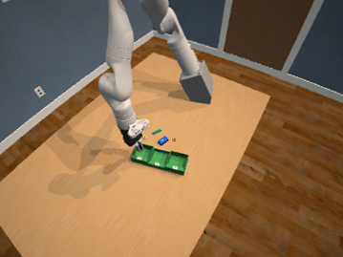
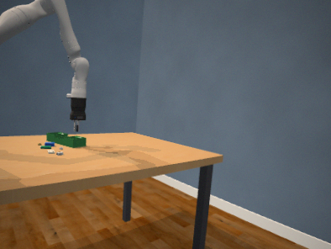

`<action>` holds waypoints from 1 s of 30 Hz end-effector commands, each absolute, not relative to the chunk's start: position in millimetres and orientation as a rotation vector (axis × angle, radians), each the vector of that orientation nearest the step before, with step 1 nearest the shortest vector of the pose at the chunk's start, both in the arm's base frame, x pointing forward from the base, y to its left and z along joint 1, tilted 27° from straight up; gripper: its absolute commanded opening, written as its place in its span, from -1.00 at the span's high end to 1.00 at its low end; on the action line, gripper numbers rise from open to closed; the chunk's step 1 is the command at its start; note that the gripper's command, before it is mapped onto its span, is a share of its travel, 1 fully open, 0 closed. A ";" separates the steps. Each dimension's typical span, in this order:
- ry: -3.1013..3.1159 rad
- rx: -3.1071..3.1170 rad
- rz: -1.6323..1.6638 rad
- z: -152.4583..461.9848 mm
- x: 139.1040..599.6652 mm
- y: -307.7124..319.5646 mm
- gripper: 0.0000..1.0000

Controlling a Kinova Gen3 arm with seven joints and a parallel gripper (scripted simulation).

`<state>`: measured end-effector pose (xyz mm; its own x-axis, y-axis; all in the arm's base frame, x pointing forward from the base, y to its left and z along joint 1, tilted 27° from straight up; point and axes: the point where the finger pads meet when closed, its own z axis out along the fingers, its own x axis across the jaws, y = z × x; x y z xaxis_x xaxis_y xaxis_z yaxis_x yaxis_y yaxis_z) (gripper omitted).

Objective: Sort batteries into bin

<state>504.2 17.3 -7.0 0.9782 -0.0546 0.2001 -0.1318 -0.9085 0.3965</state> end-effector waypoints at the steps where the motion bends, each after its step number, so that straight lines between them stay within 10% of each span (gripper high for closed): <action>1: -0.234 2.698 0.281 -8.7 502.4 20.3 0.39; 30: -1.646 2.303 0.560 -8.7 502.3 20.3 0.39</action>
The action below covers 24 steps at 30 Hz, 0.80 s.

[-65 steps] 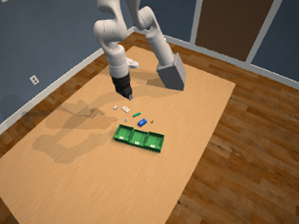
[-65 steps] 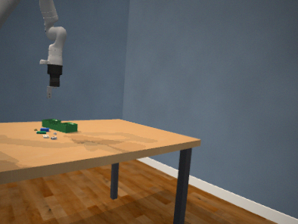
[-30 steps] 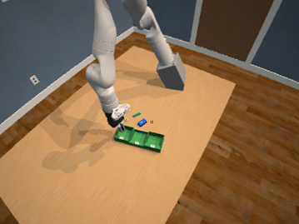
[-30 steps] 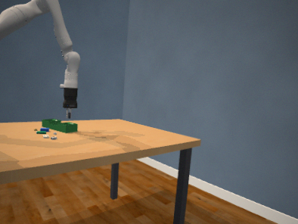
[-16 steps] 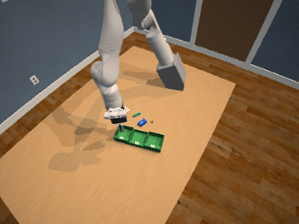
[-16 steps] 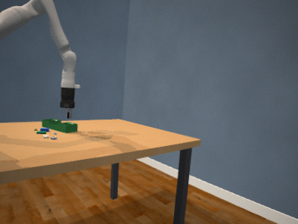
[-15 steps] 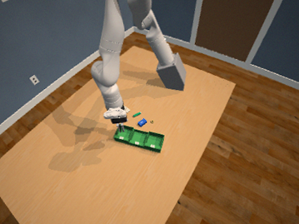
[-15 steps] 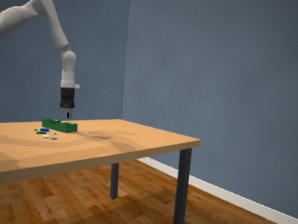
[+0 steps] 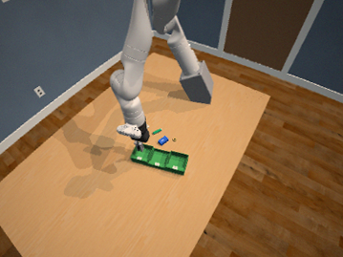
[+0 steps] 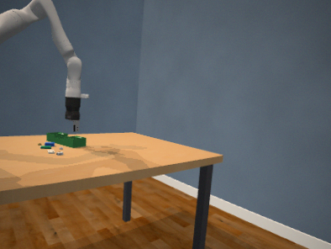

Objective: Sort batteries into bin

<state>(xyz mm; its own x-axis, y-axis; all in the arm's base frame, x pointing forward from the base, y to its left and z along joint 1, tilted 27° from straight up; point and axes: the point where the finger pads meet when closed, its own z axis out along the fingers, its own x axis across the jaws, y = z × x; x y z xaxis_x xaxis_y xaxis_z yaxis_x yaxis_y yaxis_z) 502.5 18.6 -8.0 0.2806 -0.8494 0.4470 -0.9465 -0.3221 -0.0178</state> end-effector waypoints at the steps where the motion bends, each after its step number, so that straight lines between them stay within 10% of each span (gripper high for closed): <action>1: -1.646 2.303 0.560 -11.0 502.7 19.3 0.39; 24: -1.646 2.303 0.560 -56.3 510.9 -2.1 0.39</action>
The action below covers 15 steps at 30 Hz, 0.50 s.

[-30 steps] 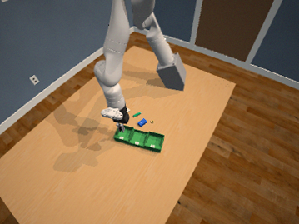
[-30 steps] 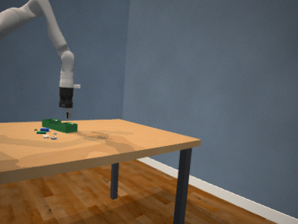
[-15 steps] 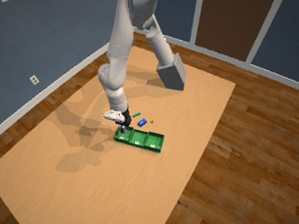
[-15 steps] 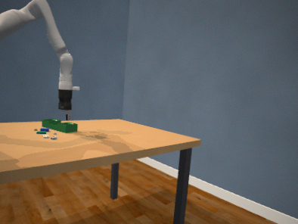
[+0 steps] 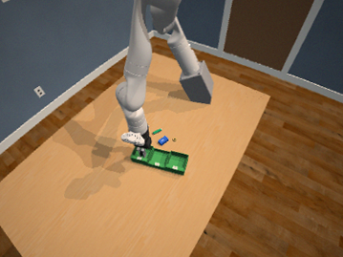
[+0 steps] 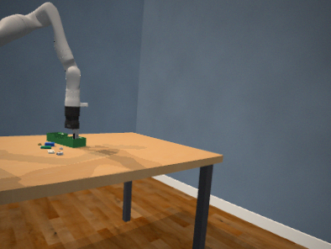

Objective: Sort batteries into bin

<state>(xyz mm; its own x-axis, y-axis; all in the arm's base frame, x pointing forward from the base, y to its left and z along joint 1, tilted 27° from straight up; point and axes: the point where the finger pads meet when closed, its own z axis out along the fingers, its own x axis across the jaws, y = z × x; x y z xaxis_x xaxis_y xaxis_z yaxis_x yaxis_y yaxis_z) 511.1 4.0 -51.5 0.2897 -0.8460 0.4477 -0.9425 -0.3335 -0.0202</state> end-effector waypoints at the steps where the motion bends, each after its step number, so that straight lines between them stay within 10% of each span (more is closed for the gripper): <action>1: -1.646 2.303 0.560 -58.7 511.3 -3.2 0.39; 15: -1.646 2.303 0.560 -61.7 511.8 -4.6 0.39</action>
